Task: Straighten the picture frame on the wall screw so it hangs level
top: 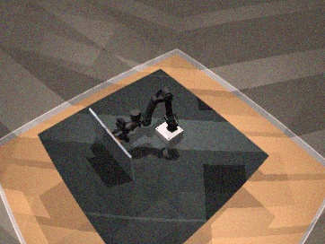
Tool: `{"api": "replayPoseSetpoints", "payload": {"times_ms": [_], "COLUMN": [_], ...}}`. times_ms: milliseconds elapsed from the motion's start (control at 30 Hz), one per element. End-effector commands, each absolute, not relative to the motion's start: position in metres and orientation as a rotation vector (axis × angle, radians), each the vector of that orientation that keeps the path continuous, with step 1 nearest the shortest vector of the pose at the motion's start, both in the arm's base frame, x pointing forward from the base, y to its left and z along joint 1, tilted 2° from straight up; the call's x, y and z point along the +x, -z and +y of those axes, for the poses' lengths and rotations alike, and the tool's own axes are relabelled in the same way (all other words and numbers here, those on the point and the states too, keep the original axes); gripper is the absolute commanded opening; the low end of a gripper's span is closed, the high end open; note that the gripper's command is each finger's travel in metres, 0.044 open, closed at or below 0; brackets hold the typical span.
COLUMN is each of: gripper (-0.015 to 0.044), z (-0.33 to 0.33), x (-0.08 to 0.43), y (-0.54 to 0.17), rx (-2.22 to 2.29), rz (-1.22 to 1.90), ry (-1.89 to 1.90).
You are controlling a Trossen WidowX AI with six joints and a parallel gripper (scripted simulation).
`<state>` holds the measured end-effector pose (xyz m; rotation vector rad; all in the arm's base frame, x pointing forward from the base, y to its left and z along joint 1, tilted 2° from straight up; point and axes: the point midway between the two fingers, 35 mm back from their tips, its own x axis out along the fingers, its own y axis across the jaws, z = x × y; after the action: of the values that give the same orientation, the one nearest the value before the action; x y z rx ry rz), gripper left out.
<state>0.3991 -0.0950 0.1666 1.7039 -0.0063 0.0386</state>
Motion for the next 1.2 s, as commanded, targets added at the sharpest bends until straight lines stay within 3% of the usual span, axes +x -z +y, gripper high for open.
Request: {"api": "replayPoseSetpoints", "payload": {"times_ms": [0, 533, 767, 1033, 1167], "gripper": [0.0260, 0.0260, 0.0076, 0.0003, 0.0000], "z": [-0.0958, -0.0963, -0.0963, -0.0963, -0.0963], "x": [0.3993, 0.3995, 0.3995, 0.3995, 0.3995], "y": [-0.1658, -0.1653, -0.1653, -0.1653, -0.1653], "rx": [1.699, 1.699, 1.699, 1.699, 1.699], "rz": [-0.008, -0.008, -0.008, -0.008, -0.008], "ry": [-0.033, -0.033, -0.033, -0.033, -0.033]}}
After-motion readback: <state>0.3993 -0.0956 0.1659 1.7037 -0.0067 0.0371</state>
